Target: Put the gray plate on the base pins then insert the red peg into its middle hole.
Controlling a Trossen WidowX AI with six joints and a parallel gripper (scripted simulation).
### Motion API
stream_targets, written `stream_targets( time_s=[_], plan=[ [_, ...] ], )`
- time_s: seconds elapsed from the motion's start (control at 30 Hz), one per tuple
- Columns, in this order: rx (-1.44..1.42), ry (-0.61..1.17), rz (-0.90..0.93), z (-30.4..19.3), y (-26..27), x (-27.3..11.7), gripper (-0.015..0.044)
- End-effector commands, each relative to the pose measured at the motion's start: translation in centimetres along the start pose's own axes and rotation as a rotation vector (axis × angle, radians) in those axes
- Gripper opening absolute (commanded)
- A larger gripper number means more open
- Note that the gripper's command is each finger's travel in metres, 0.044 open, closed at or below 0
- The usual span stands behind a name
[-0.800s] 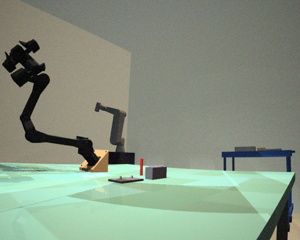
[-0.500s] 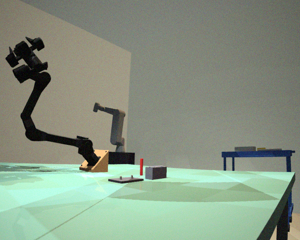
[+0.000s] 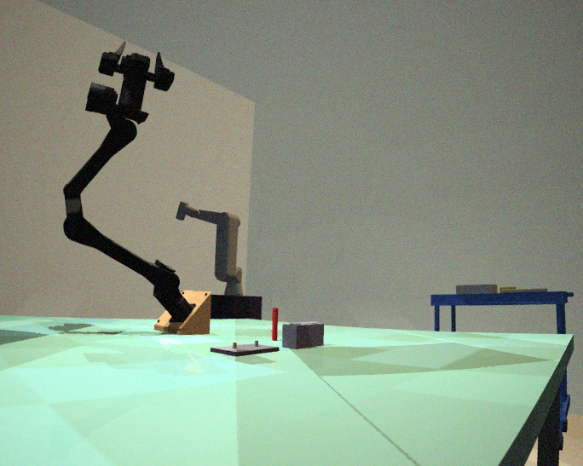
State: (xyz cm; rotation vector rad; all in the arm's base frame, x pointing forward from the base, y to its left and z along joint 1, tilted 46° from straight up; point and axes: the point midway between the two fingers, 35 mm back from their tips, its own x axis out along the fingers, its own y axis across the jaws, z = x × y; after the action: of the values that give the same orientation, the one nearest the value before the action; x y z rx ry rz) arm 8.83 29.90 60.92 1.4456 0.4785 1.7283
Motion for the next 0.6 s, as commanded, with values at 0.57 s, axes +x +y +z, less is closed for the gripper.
stream_targets(
  time_s=[0.57],
  plan=[
    [0.374, -0.631, -0.883, 13.6, -28.9, -9.1, 0.044]
  ],
)
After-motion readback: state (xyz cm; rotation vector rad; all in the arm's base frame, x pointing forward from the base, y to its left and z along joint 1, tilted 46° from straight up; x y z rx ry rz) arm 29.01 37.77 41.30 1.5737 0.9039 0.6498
